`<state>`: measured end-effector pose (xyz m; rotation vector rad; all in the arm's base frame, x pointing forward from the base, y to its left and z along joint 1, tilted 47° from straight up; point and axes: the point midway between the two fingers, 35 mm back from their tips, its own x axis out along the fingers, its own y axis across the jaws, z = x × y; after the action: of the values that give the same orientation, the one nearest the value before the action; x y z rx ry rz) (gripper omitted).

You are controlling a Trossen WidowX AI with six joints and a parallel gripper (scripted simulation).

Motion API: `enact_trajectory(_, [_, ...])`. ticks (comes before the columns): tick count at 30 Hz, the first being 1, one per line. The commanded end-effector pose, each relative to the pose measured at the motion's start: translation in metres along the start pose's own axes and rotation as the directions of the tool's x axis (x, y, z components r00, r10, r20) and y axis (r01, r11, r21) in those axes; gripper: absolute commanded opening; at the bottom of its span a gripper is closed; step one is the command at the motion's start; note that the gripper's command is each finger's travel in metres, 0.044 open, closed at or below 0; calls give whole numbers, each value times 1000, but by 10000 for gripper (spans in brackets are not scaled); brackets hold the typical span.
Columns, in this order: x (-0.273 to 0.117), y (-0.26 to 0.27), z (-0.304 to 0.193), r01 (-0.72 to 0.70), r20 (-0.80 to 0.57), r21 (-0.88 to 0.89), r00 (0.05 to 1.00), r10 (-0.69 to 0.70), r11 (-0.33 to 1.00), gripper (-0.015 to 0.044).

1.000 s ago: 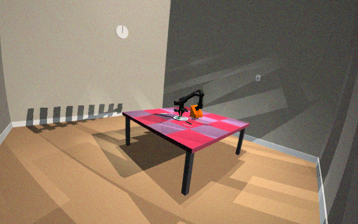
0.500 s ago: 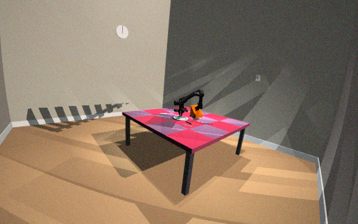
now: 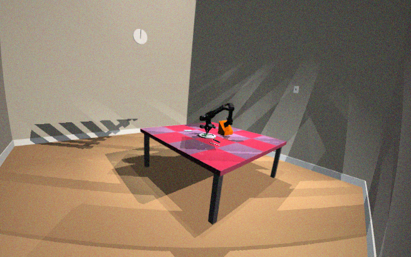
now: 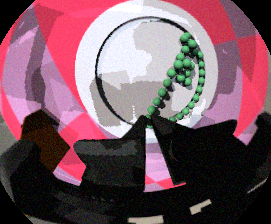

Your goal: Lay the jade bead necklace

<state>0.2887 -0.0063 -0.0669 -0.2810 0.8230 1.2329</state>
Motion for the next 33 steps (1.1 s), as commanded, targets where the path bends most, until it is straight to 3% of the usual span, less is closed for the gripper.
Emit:
enact_trajectory(1, [0, 0, 0, 1, 0, -1, 1000, -1, 1000, 0])
enact_trajectory(33, [2, 18, -6, -1, 4, 6, 1000, 1, 1000, 0])
